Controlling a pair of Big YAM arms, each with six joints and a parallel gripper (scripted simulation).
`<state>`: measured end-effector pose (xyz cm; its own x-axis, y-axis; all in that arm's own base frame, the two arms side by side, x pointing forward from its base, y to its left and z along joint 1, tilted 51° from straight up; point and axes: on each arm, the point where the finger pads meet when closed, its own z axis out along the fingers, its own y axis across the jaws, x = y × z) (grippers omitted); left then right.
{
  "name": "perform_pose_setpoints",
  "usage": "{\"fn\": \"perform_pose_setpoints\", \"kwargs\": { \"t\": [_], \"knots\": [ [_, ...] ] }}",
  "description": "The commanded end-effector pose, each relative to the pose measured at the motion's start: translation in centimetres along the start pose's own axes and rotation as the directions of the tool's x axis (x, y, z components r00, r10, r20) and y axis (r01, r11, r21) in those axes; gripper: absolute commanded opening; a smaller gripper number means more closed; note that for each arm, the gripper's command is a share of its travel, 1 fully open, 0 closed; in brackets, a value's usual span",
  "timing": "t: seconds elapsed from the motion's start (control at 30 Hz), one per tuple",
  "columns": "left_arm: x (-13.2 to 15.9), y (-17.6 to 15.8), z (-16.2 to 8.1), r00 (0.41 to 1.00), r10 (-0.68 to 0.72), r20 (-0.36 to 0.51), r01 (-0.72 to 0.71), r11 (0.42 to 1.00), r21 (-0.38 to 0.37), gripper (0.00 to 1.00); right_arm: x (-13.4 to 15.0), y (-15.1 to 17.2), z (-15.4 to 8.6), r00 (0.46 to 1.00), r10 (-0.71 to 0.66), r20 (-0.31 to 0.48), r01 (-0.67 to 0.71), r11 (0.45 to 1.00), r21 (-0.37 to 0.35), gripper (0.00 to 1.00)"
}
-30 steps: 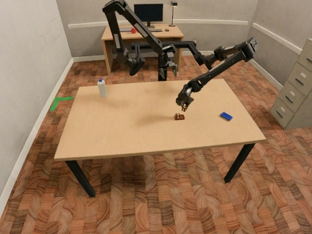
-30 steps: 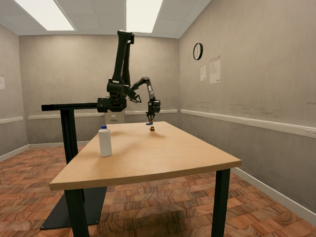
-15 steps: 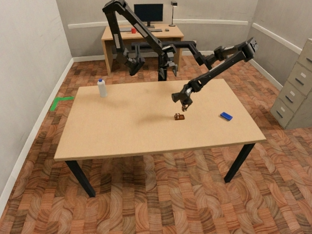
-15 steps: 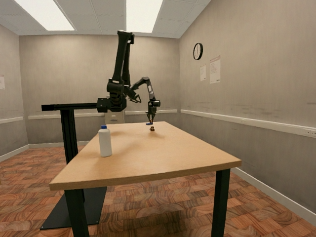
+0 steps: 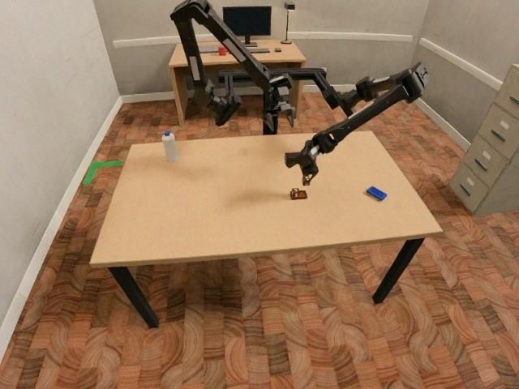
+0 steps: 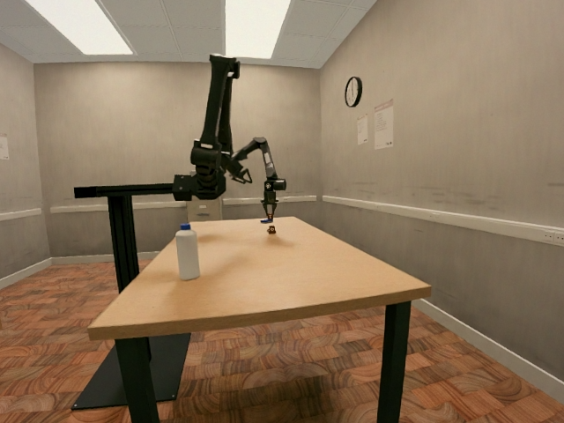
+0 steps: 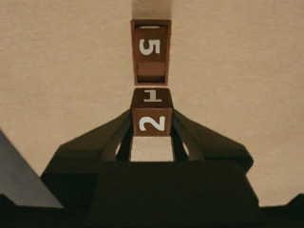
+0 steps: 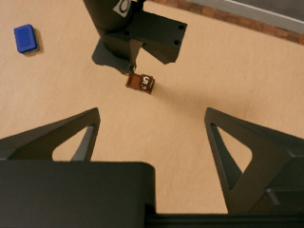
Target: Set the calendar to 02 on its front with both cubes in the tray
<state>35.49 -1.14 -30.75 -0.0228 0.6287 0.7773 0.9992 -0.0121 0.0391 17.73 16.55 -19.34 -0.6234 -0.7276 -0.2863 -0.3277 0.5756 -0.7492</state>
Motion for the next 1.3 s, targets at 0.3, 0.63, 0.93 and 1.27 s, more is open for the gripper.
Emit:
{"fn": "perform_pose_setpoints", "kwargs": {
  "t": [0.3,0.63,0.93,1.27],
  "knots": [
    [-0.1,-0.2,3.0,1.000,0.025,0.003,-0.025,1.000,0.009,0.26,-1.0,0.9,0.0,0.999,0.032,0.010,-0.032,0.999,-0.007,1.00],
    [0.1,0.7,4.0,1.000,-0.015,0.007,0.015,1.000,-0.002,0.26,-1.0,0.9,0.0,0.999,0.032,0.010,-0.032,0.999,-0.007,1.00],
    [-1.0,0.6,5.3,1.000,0.001,0.007,-0.001,1.000,0.003,0.26,-1.0,0.9,0.0,0.999,0.032,0.010,-0.032,0.999,-0.007,1.00],
    [-1.1,1.4,4.7,1.000,-0.019,0.012,0.020,1.000,-0.014,0.26,-1.0,0.9,0.0,0.999,0.032,0.010,-0.032,0.999,-0.007,1.00]
  ]
}}
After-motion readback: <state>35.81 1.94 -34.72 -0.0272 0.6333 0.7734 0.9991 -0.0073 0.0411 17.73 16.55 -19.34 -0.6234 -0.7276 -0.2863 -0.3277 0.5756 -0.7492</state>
